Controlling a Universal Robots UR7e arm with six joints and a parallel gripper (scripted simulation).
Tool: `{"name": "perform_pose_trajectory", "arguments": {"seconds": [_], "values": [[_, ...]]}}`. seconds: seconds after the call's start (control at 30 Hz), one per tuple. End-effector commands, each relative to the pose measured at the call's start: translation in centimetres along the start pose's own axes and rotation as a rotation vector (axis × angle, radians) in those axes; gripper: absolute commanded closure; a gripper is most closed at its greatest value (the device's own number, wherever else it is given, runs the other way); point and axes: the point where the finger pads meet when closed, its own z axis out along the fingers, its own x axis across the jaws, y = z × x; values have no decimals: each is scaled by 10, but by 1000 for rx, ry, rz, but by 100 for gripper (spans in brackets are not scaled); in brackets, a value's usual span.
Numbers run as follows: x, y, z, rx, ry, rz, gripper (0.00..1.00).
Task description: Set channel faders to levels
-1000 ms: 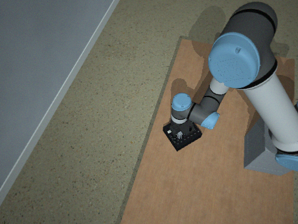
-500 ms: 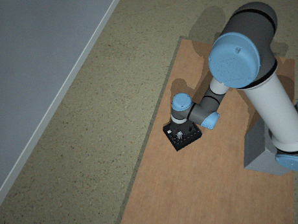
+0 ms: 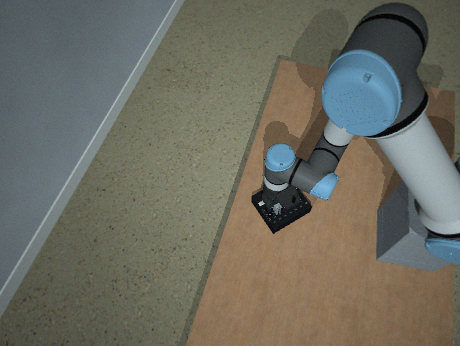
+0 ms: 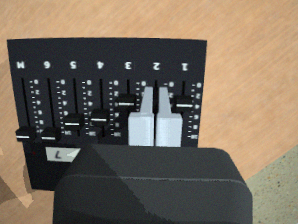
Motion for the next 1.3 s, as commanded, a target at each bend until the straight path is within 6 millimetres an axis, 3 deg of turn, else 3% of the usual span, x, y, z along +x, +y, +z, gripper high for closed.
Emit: {"name": "perform_pose_trajectory", "arguments": {"seconds": [0.0, 1.27], "values": [[0, 0, 0, -1, 1, 0, 100], [0, 0, 11, -1, 1, 0, 100]]}}
